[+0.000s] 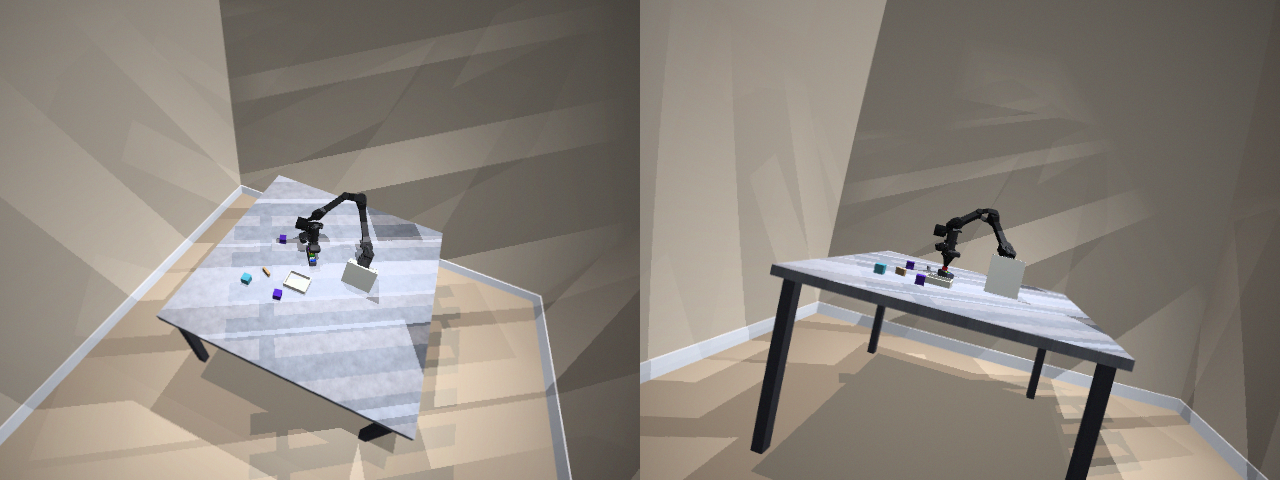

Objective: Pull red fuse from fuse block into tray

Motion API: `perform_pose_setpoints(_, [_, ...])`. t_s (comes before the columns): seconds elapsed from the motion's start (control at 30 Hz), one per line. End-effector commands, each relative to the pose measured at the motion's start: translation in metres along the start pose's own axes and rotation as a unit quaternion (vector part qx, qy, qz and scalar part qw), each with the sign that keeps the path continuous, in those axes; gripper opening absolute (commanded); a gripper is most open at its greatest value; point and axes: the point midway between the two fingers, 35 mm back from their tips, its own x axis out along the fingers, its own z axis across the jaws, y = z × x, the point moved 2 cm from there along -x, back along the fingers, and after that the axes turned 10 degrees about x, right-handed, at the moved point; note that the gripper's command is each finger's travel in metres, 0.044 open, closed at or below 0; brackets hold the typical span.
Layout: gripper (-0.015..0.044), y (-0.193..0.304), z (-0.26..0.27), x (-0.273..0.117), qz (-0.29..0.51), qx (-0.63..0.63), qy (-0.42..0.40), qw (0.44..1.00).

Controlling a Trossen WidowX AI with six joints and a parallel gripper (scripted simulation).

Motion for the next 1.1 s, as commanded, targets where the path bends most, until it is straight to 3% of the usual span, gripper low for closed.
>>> perform_pose_setpoints(0.0, [0.0,-0.001,0.001,-0.003,-0.001,0.002,-0.001,1.0])
perform_pose_setpoints(1.07, [0.0,0.0,0.001,-0.027,-0.001,0.001,-0.001,1.0])
